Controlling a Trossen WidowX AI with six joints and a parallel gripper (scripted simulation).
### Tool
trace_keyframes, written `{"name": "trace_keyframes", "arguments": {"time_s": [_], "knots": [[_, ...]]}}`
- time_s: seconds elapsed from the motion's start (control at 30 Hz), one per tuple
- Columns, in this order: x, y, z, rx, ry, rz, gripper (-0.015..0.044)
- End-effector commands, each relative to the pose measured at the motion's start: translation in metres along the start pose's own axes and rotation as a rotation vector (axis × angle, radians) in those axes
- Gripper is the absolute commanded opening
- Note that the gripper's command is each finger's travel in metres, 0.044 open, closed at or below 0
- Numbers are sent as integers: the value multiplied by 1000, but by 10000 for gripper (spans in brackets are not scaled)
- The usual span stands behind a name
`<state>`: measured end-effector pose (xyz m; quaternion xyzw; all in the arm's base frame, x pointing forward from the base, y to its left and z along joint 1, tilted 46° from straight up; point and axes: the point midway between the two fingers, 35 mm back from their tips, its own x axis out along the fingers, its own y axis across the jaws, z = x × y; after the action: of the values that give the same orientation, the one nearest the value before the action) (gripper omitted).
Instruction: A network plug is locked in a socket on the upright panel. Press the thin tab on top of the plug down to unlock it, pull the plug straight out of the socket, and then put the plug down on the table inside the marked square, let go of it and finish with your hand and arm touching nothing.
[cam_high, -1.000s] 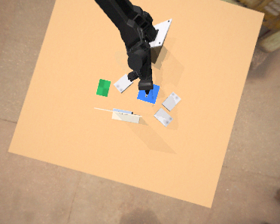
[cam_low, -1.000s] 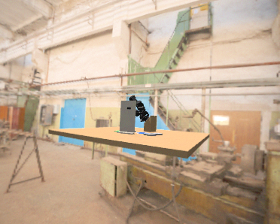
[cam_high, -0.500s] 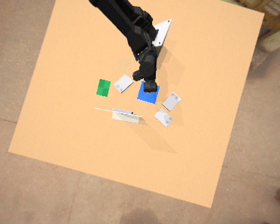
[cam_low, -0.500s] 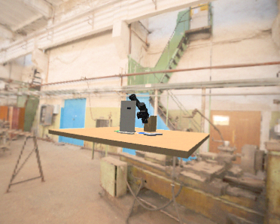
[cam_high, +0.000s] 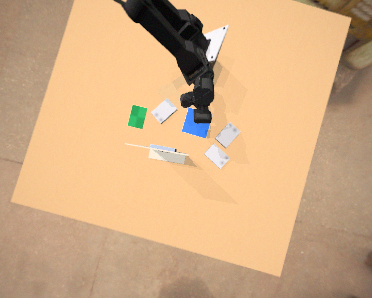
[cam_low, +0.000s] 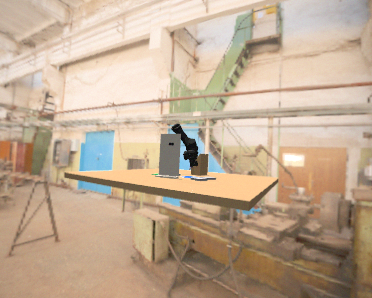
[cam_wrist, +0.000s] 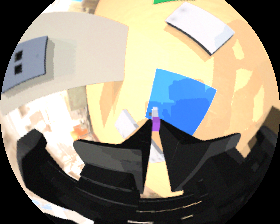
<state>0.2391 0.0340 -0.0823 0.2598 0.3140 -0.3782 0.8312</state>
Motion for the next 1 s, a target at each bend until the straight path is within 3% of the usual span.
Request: {"name": "trace_keyframes", "arguments": {"time_s": [0.0,0.97], "knots": [[4,0,0,3,-8,0,0],[28,-14,0,3,-5,-1,0]]}}
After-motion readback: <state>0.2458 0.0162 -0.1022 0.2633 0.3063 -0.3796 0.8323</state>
